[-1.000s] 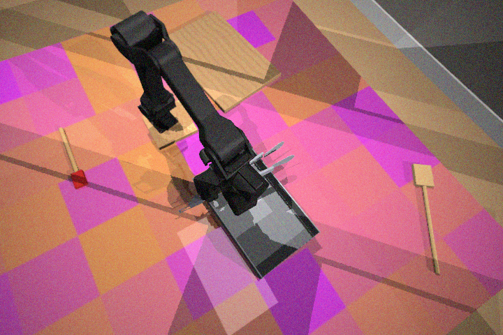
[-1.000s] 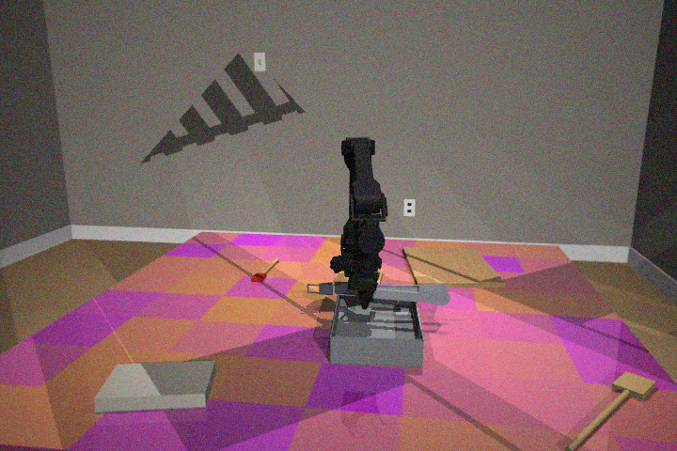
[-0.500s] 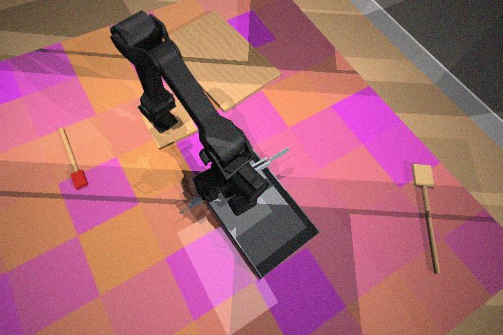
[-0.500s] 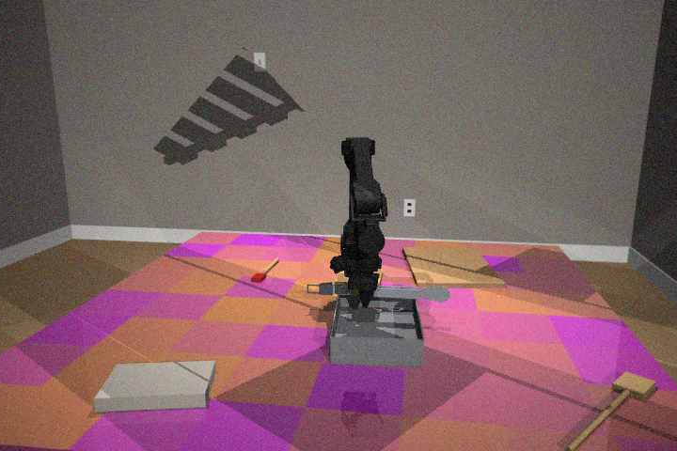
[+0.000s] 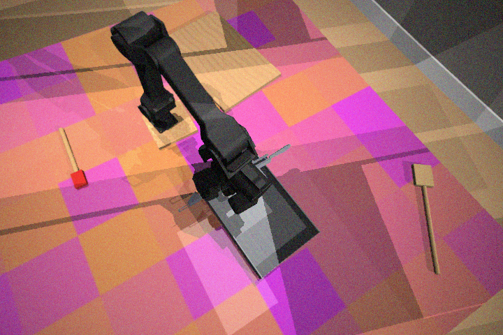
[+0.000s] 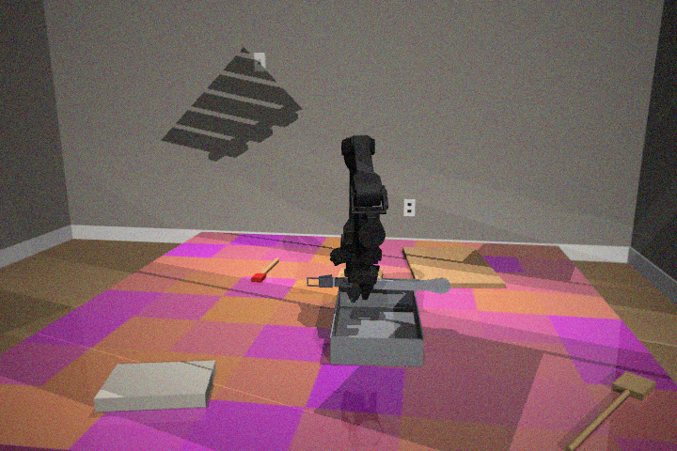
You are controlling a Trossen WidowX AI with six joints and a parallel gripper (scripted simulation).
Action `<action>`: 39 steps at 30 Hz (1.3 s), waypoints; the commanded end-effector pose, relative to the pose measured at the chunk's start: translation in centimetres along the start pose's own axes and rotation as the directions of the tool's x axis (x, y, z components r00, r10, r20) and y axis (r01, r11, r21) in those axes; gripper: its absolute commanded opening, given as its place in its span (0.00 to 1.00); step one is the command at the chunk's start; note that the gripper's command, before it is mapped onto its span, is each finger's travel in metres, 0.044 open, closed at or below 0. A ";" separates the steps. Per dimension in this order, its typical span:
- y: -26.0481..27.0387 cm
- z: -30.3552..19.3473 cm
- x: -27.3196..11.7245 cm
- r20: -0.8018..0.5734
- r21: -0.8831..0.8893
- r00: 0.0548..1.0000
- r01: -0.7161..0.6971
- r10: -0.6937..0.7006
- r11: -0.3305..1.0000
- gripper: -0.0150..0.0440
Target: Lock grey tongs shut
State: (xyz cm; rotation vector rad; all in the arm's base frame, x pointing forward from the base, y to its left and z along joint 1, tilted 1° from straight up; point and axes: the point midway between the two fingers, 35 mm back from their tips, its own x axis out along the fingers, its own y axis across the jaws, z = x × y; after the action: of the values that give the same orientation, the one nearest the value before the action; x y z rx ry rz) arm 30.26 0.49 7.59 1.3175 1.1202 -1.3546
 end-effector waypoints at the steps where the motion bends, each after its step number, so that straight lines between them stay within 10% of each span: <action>1: 0.6 -0.1 -4.7 -0.009 -0.002 0.999 -0.032 0.032 0.999 0.00; 7: -0.4 0.1 -10.7 -0.012 -0.003 0.999 -0.030 0.030 1.000 0.00; 39: -4.2 -9.8 -10.7 -0.021 -0.384 0.999 -0.036 0.030 0.922 0.00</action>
State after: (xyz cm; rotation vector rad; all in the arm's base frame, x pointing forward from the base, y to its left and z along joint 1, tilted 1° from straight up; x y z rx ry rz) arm 28.45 9.48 18.01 1.0871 1.2643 -1.0831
